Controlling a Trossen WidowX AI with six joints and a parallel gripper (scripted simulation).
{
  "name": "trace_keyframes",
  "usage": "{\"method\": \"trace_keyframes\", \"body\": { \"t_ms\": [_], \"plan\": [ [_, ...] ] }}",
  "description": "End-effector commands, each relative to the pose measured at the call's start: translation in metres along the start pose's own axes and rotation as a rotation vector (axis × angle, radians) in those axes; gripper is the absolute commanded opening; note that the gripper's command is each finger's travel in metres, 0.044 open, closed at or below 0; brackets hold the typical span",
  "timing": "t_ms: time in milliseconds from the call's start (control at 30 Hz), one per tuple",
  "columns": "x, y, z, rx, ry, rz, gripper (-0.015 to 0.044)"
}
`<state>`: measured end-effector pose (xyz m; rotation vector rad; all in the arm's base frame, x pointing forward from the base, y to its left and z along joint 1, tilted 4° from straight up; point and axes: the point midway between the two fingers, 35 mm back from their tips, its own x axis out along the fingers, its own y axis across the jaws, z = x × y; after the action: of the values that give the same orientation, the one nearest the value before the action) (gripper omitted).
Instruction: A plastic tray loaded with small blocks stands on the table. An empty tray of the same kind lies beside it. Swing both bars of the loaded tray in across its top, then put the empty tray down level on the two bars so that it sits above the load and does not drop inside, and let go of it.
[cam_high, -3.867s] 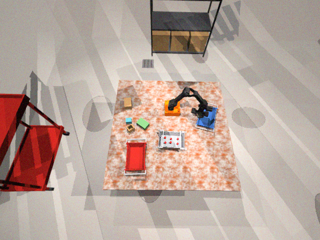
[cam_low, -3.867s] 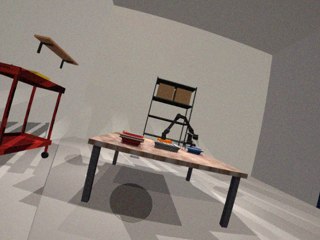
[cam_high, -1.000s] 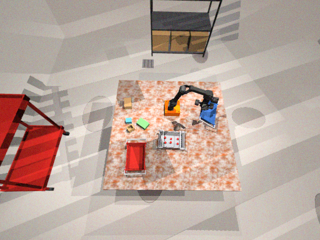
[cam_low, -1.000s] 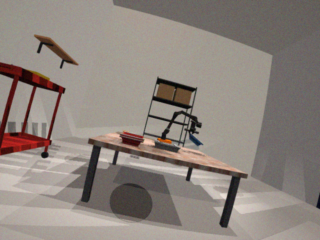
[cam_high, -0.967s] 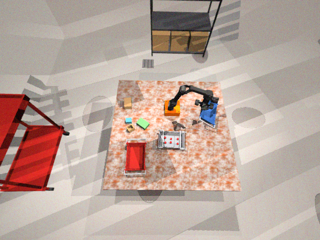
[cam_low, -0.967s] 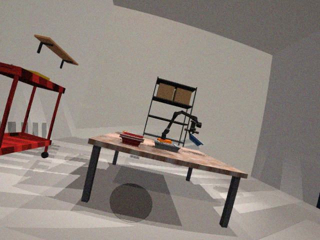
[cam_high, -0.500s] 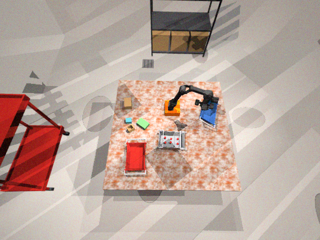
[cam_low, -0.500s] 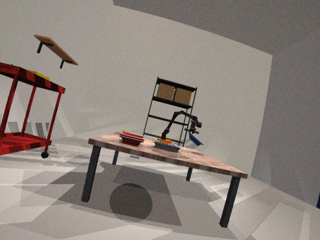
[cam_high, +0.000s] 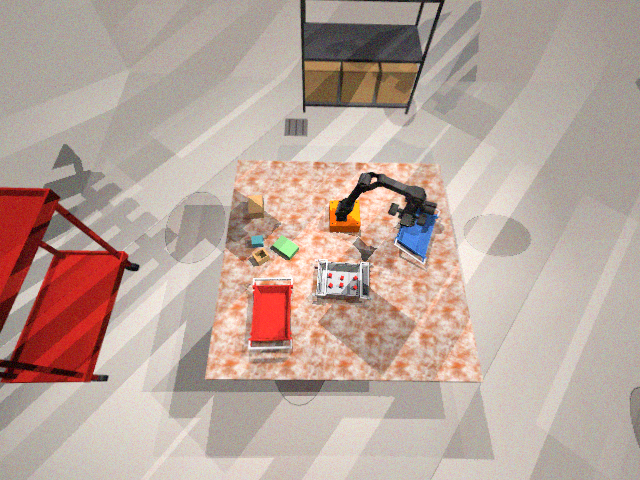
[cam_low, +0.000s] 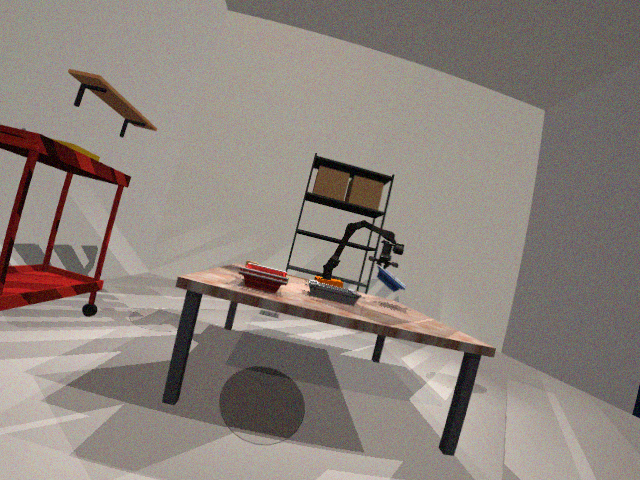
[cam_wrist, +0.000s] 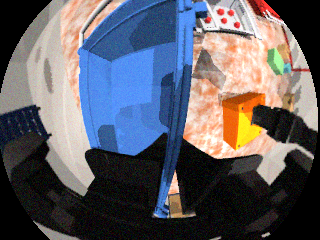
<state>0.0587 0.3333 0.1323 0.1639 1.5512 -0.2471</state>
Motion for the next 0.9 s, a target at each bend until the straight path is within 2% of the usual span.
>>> {"method": "trace_keyframes", "body": {
  "t_ms": [0,867],
  "plan": [
    [-0.007,0.002,0.018,0.056,-0.002,0.025,0.0000],
    [-0.009,-0.015,0.124,0.377,-0.005,0.032,0.0000]
  ]
}}
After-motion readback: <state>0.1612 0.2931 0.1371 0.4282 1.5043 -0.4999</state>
